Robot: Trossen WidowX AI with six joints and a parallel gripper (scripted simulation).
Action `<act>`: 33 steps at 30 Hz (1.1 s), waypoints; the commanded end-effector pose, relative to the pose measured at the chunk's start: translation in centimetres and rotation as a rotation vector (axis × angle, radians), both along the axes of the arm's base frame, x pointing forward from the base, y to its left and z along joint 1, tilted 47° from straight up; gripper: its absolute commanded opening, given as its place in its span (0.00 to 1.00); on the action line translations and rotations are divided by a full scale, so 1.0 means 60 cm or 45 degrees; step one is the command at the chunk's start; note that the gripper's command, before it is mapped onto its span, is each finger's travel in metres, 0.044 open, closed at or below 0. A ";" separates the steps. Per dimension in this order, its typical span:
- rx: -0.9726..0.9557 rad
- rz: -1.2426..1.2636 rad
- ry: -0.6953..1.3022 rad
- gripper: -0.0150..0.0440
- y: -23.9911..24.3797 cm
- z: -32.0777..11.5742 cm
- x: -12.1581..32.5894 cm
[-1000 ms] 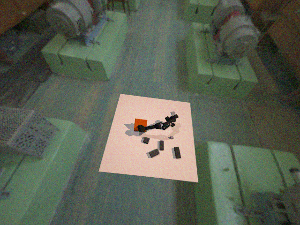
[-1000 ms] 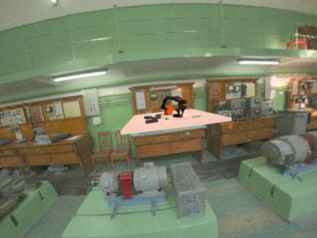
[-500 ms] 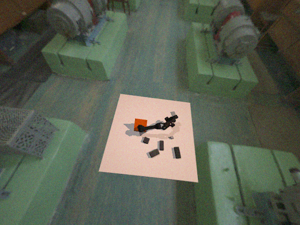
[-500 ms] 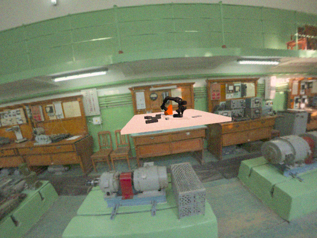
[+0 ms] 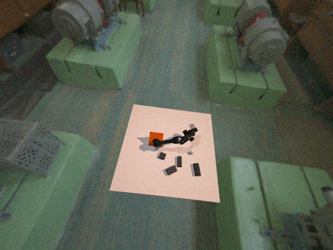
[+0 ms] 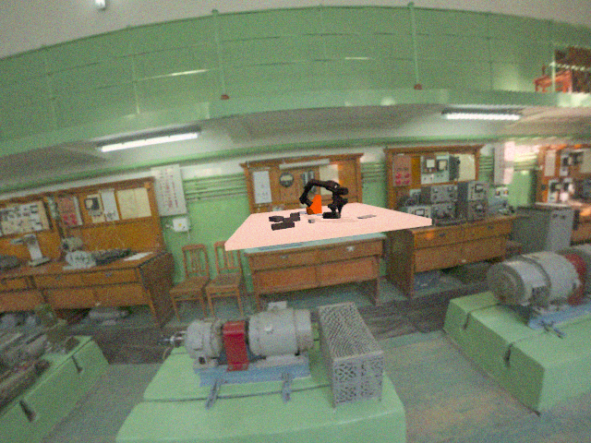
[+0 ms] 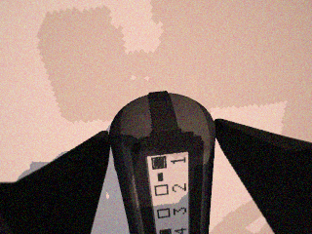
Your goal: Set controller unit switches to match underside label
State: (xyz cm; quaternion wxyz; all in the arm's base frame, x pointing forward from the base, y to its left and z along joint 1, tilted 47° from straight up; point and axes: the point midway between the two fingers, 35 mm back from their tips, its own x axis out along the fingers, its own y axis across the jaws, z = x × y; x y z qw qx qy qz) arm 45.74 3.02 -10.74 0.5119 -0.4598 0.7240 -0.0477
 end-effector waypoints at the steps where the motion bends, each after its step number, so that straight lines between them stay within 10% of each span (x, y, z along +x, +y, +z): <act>1: -0.004 0.002 0.009 0.82 0.002 0.004 -0.003; 33: -0.003 0.002 0.010 0.82 0.020 0.031 -0.009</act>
